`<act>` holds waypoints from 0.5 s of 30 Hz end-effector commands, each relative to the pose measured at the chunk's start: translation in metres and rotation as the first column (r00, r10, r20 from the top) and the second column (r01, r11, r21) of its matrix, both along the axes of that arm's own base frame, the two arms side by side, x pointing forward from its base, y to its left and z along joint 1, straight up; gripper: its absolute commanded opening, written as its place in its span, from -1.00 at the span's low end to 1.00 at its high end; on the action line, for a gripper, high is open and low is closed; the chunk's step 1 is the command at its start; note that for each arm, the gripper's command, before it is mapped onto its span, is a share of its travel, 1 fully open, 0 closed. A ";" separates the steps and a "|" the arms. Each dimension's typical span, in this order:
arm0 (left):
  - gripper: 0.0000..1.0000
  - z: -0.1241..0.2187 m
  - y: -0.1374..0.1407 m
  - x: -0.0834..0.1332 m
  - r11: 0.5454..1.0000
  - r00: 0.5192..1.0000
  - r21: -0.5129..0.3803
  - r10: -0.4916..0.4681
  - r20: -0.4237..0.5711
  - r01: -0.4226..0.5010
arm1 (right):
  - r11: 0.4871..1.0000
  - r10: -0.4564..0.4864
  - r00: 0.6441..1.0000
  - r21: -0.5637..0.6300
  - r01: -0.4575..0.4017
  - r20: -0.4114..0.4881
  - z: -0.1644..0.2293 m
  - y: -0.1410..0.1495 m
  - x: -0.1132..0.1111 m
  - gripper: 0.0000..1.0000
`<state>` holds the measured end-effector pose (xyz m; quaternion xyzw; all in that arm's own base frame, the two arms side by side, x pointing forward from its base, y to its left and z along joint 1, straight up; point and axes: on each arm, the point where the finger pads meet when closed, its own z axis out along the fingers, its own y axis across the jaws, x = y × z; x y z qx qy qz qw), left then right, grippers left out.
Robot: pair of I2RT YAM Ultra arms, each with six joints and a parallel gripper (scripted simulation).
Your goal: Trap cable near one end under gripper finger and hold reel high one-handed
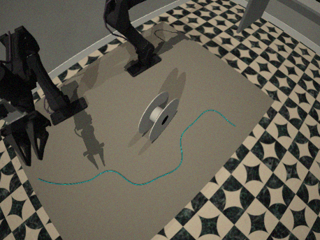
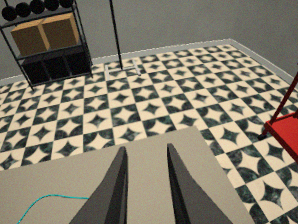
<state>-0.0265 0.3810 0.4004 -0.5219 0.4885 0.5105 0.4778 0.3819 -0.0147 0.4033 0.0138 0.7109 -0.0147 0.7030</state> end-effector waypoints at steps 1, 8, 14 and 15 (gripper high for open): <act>1.00 0.006 0.003 0.001 1.000 1.000 0.024 0.001 0.000 -0.001 | 0.997 -0.079 0.997 0.006 0.079 0.002 -0.001 -0.029 -0.001 -0.40; 1.00 0.006 0.003 0.001 1.000 1.000 0.024 0.001 0.000 -0.001 | 0.979 -0.206 0.979 0.004 0.206 0.002 -0.001 -0.080 -0.010 -0.40; 1.00 0.006 0.003 0.001 1.000 1.000 0.024 0.001 0.000 -0.001 | 0.947 -0.322 0.947 0.004 0.322 0.002 -0.001 -0.123 -0.024 -0.40; 1.00 0.006 0.003 0.001 1.000 1.000 0.024 0.001 0.000 -0.001 | 0.945 -0.328 0.945 0.004 0.328 0.002 -0.001 -0.126 -0.025 -0.40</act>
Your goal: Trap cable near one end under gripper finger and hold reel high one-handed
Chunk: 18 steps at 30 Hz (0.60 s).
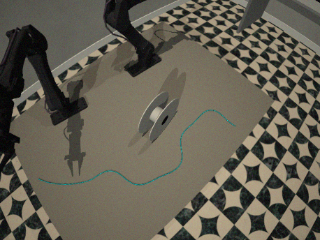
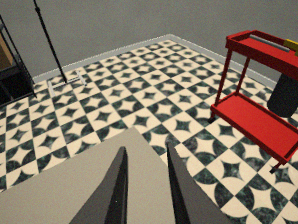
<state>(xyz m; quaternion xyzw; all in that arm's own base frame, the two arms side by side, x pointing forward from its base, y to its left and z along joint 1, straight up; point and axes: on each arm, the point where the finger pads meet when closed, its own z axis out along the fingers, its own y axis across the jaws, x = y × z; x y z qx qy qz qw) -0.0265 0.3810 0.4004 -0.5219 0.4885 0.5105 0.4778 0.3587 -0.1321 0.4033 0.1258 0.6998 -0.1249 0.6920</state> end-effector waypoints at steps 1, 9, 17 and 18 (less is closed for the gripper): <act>1.00 0.006 0.003 0.001 1.000 1.000 0.024 0.001 0.000 -0.001 | 1.000 -0.020 1.000 0.003 0.020 0.003 -0.001 -0.009 -0.002 -0.40; 1.00 0.006 0.003 0.001 1.000 1.000 0.024 0.001 0.000 -0.001 | 1.000 -0.024 1.000 -0.002 0.024 -0.012 -0.004 -0.011 -0.001 -0.40; 1.00 0.006 0.003 0.001 1.000 1.000 0.024 0.001 0.000 -0.001 | 0.999 -0.023 0.998 -0.031 0.021 -0.063 -0.007 -0.014 0.006 -0.40; 1.00 0.006 0.003 0.001 1.000 1.000 0.024 0.001 0.000 -0.001 | 0.999 -0.023 0.997 -0.037 0.020 -0.078 -0.010 -0.014 0.007 -0.40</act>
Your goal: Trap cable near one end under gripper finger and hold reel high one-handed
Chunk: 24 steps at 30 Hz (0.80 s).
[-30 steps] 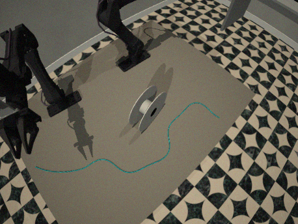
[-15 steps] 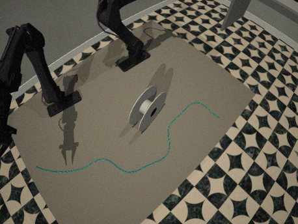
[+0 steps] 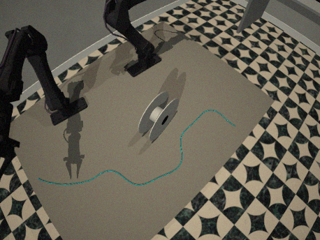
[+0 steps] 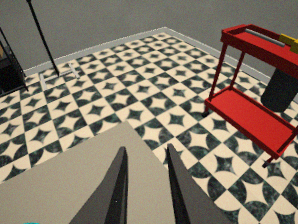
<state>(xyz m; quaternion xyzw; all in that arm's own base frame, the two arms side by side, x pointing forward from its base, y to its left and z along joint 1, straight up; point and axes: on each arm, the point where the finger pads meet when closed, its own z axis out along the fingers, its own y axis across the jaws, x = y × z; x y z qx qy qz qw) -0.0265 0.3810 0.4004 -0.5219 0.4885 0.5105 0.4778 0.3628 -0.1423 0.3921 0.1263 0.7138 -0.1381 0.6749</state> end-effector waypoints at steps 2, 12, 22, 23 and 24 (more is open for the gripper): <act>1.00 0.006 0.003 0.001 1.000 1.000 0.024 0.001 0.000 -0.001 | 0.999 0.000 0.998 -0.039 -0.002 -0.069 -0.005 -0.005 0.006 -0.40; 1.00 0.006 0.003 0.001 1.000 1.000 0.024 0.001 0.000 -0.001 | 0.992 0.012 0.957 -0.114 -0.047 -0.291 -0.049 -0.012 0.023 -0.40; 1.00 0.006 0.003 0.001 1.000 1.000 0.024 0.001 0.000 -0.001 | 0.952 0.063 0.749 -0.185 -0.243 -0.659 -0.130 -0.016 0.037 -0.40; 1.00 0.006 0.003 0.001 1.000 1.000 0.024 0.001 0.000 -0.001 | 0.952 0.063 0.749 -0.185 -0.243 -0.659 -0.130 -0.016 0.037 -0.40; 1.00 0.006 0.003 0.001 1.000 1.000 0.024 0.001 0.000 -0.001 | 0.952 0.063 0.749 -0.185 -0.243 -0.659 -0.130 -0.016 0.037 -0.40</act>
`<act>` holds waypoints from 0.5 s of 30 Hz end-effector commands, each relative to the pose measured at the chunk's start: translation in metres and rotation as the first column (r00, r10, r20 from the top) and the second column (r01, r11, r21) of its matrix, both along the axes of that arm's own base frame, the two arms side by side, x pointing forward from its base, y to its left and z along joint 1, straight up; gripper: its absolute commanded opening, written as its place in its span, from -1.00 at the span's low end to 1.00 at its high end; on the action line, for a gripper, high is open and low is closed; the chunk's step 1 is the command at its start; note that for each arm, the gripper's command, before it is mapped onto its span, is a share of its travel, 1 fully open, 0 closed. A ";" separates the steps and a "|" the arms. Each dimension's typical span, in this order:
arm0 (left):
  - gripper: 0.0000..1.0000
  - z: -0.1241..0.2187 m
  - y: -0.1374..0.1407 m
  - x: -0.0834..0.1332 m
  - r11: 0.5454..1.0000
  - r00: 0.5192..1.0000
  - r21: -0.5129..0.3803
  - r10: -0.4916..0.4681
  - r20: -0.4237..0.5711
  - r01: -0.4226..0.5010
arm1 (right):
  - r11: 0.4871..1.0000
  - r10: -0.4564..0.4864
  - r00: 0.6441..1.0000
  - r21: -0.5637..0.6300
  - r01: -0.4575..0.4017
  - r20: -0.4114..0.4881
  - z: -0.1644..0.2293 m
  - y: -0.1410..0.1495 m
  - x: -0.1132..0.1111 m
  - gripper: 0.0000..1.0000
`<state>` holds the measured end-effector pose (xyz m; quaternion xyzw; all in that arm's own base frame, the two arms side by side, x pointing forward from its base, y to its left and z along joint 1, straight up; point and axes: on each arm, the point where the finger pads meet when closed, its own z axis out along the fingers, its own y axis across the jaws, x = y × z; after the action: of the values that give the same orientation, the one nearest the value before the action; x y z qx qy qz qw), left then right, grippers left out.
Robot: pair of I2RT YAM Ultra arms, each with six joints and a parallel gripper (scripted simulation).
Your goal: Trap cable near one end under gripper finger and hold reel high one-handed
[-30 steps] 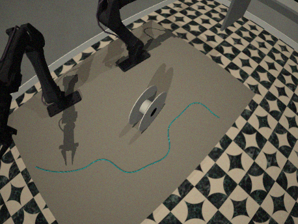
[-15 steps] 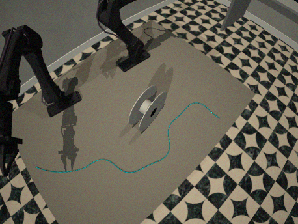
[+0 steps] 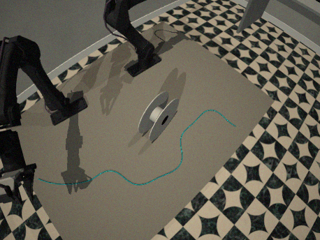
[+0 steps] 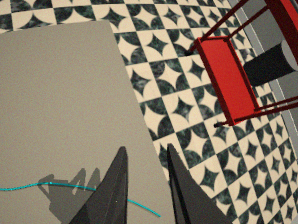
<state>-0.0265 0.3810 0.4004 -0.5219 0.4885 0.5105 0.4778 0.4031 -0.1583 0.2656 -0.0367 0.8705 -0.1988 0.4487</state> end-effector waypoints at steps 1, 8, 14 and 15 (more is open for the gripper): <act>1.00 0.006 0.003 0.001 1.000 1.000 0.024 0.001 0.000 -0.001 | 0.996 0.060 0.987 -0.059 -0.070 -0.147 -0.012 -0.001 -0.003 -0.40; 1.00 0.006 0.003 0.001 1.000 1.000 0.024 0.001 0.000 -0.001 | 0.963 0.207 0.866 -0.063 -0.264 -0.455 -0.073 0.002 -0.009 -0.40; 1.00 0.006 0.003 0.001 1.000 1.000 0.024 0.001 0.000 -0.001 | 0.902 0.335 0.684 0.011 -0.431 -0.648 -0.115 0.007 -0.023 -0.40; 1.00 0.006 0.003 0.001 1.000 1.000 0.024 0.001 0.000 -0.001 | 0.890 0.354 0.651 0.028 -0.456 -0.672 -0.121 0.008 -0.025 -0.40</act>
<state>-0.0265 0.3810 0.4004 -0.5219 0.4885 0.5106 0.4778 0.3918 -0.1539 0.1570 -0.2565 0.9300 -0.1577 0.2106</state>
